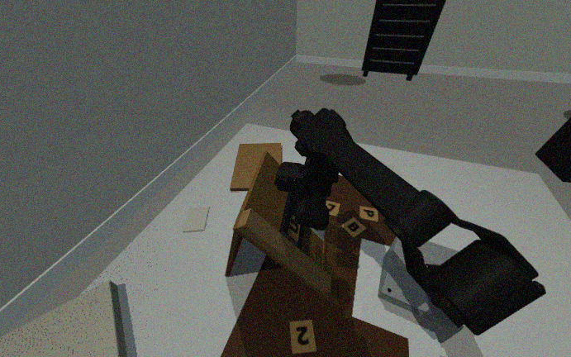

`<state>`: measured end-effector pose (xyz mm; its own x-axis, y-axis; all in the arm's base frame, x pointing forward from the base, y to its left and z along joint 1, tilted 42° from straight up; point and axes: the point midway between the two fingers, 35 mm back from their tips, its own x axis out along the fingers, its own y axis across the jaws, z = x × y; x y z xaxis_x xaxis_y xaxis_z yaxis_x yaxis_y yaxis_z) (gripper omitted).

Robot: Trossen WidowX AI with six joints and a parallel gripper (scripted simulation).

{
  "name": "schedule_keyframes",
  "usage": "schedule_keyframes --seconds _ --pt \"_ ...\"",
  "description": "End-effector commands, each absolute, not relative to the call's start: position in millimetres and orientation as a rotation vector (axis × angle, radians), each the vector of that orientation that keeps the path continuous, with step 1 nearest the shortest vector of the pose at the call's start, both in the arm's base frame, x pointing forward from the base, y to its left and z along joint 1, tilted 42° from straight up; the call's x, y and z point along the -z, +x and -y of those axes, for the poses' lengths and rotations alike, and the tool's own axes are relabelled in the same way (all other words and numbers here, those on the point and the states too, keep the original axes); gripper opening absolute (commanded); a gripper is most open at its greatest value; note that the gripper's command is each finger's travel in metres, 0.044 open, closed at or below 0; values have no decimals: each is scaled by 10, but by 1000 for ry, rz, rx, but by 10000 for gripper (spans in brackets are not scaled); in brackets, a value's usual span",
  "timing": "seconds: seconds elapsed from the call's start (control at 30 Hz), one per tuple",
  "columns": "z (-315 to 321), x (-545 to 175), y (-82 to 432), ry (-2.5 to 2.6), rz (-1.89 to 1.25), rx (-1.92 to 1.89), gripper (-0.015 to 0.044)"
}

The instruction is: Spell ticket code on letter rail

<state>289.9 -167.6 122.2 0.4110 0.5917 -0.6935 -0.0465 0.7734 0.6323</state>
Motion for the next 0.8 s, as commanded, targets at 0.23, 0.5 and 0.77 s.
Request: schedule_keyframes --seconds 0.23,0.5,0.77 --pt "1669 -1195 2940 575 -1092 -437 0" --pt "1662 -1177 2975 575 -1092 -437 0" --pt "1652 -1161 3011 575 -1092 -437 0"
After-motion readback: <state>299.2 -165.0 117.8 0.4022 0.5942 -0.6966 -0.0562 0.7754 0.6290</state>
